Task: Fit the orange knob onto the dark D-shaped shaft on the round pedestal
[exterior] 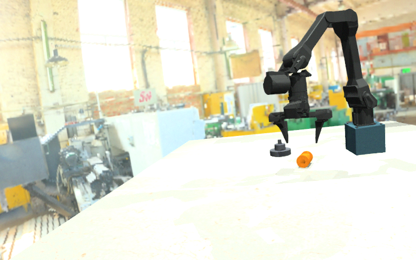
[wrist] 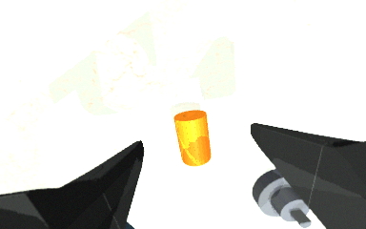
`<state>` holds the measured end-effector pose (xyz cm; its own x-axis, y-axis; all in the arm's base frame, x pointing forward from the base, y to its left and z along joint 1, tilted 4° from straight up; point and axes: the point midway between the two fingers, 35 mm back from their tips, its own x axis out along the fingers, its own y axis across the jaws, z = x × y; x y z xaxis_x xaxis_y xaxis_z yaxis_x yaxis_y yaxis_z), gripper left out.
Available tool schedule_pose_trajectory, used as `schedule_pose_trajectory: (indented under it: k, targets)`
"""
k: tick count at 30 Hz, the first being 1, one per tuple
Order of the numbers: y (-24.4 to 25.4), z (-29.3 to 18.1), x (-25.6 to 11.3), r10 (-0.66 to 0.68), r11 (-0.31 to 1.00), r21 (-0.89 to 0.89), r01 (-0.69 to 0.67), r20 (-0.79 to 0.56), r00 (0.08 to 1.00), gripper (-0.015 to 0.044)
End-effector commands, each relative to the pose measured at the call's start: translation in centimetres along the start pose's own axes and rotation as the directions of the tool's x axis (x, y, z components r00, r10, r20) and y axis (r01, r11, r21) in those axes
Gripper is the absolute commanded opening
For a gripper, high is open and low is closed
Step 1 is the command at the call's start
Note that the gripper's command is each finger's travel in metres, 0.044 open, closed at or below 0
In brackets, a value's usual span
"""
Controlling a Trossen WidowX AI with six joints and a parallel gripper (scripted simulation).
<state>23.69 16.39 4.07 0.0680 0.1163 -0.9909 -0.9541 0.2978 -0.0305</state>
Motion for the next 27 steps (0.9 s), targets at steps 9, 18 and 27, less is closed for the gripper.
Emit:
schedule_pose_trajectory:
  k: [9,18,27]
  targets:
    - [-0.1,-1.3,2.3,0.001,1.0,-0.017,-0.001,-0.037,0.999,0.044]
    - [-0.1,-1.3,3.3,0.001,1.0,-0.017,-0.001,-0.037,0.999,0.044]
    - [-0.1,-1.4,4.7,0.001,1.0,-0.017,-0.002,-0.037,0.999,0.044]
